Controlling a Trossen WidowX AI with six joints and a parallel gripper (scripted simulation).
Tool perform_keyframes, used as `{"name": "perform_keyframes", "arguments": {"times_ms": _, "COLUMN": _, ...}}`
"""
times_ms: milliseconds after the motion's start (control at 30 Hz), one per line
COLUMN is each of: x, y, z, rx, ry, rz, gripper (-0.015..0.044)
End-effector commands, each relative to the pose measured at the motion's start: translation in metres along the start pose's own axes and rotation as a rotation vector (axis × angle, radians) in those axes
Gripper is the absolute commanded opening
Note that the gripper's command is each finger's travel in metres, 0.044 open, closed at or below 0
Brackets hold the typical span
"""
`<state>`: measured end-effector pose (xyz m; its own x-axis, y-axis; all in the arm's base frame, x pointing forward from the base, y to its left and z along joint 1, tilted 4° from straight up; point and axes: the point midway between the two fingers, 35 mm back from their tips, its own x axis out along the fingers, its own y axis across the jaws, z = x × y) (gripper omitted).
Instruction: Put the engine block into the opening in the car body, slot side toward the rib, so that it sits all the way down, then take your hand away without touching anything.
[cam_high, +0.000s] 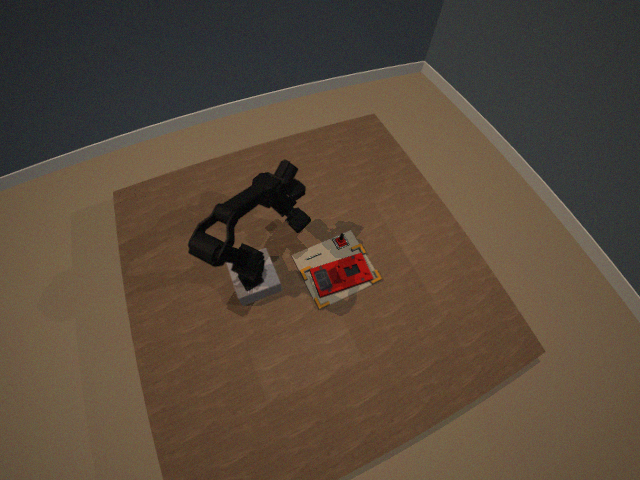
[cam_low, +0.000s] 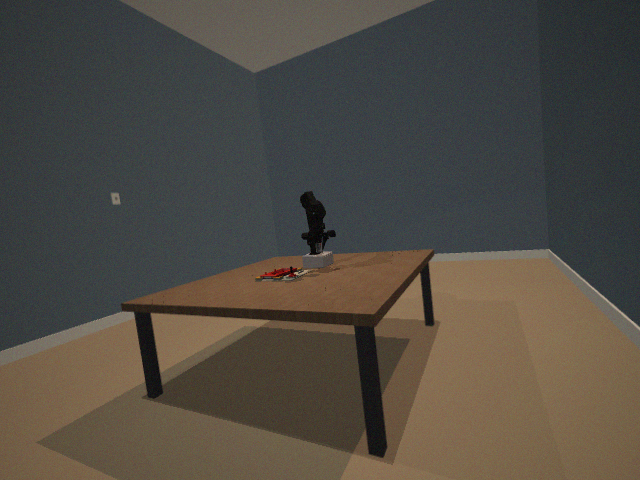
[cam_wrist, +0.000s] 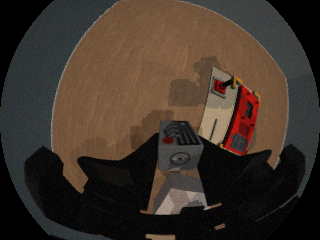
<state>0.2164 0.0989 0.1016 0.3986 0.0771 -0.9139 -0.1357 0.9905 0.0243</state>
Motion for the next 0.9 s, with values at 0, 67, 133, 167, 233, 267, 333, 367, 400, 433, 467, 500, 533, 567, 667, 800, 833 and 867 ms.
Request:
{"name": "perform_keyframes", "arguments": {"times_ms": 0, "x": 0.002, "y": -0.001, "z": -0.007, "rx": 0.002, "ry": -0.132, "rz": -0.006, "gripper": 0.0}}
{"name": "perform_keyframes", "arguments": {"times_ms": 67, "x": 0.002, "y": -0.001, "z": -0.01, "rx": 0.001, "ry": -0.2, "rz": -0.008, "gripper": 0.0}}
{"name": "perform_keyframes", "arguments": {"times_ms": 133, "x": 0.003, "y": -0.001, "z": -0.012, "rx": 0.002, "ry": -0.269, "rz": -0.007, "gripper": 0.0}}
{"name": "perform_keyframes", "arguments": {"times_ms": 167, "x": 0.003, "y": -0.001, "z": -0.013, "rx": 0.005, "ry": -0.303, "rz": -0.005, "gripper": 0.0}}
{"name": "perform_keyframes", "arguments": {"times_ms": 233, "x": 0.003, "y": -0.001, "z": -0.015, "rx": 0.011, "ry": -0.364, "rz": 0.0, "gripper": 0.0}}
{"name": "perform_keyframes", "arguments": {"times_ms": 267, "x": 0.004, "y": -0.001, "z": -0.016, "rx": 0.013, "ry": -0.381, "rz": 0.001, "gripper": 0.0}}
{"name": "perform_keyframes", "arguments": {"times_ms": 333, "x": 0.004, "y": 0.0, "z": -0.016, "rx": 0.014, "ry": -0.387, "rz": 0.002, "gripper": 0.0}}
{"name": "perform_keyframes", "arguments": {"times_ms": 367, "x": 0.006, "y": 0.0, "z": -0.017, "rx": 0.014, "ry": -0.387, "rz": 0.002, "gripper": 0.0}}
{"name": "perform_keyframes", "arguments": {"times_ms": 400, "x": 0.008, "y": 0.0, "z": -0.017, "rx": 0.014, "ry": -0.387, "rz": 0.002, "gripper": 0.0}}
{"name": "perform_keyframes", "arguments": {"times_ms": 433, "x": 0.011, "y": 0.0, "z": -0.018, "rx": 0.014, "ry": -0.387, "rz": 0.002, "gripper": 0.0}}
{"name": "perform_keyframes", "arguments": {"times_ms": 467, "x": 0.013, "y": 0.0, "z": -0.019, "rx": 0.014, "ry": -0.387, "rz": 0.002, "gripper": 0.0}}
{"name": "perform_keyframes", "arguments": {"times_ms": 500, "x": 0.014, "y": 0.0, "z": -0.019, "rx": 0.014, "ry": -0.387, "rz": 0.002, "gripper": 0.0}}
{"name": "perform_keyframes", "arguments": {"times_ms": 533, "x": 0.016, "y": 0.0, "z": -0.02, "rx": 0.014, "ry": -0.387, "rz": 0.002, "gripper": 0.0}}
{"name": "perform_keyframes", "arguments": {"times_ms": 567, "x": 0.017, "y": 0.0, "z": -0.02, "rx": 0.014, "ry": -0.387, "rz": 0.002, "gripper": 0.0}}
{"name": "perform_keyframes", "arguments": {"times_ms": 667, "x": 0.021, "y": 0.0, "z": -0.022, "rx": 0.014, "ry": -0.387, "rz": 0.002, "gripper": 0.0}}
{"name": "perform_keyframes", "arguments": {"times_ms": 800, "x": 0.025, "y": 0.001, "z": -0.023, "rx": 0.014, "ry": -0.386, "rz": 0.002, "gripper": 0.0}}
{"name": "perform_keyframes", "arguments": {"times_ms": 833, "x": 0.026, "y": 0.001, "z": -0.024, "rx": 0.014, "ry": -0.386, "rz": 0.002, "gripper": 0.0}}
{"name": "perform_keyframes", "arguments": {"times_ms": 867, "x": 0.028, "y": 0.001, "z": -0.024, "rx": 0.014, "ry": -0.386, "rz": 0.002, "gripper": 0.0}}
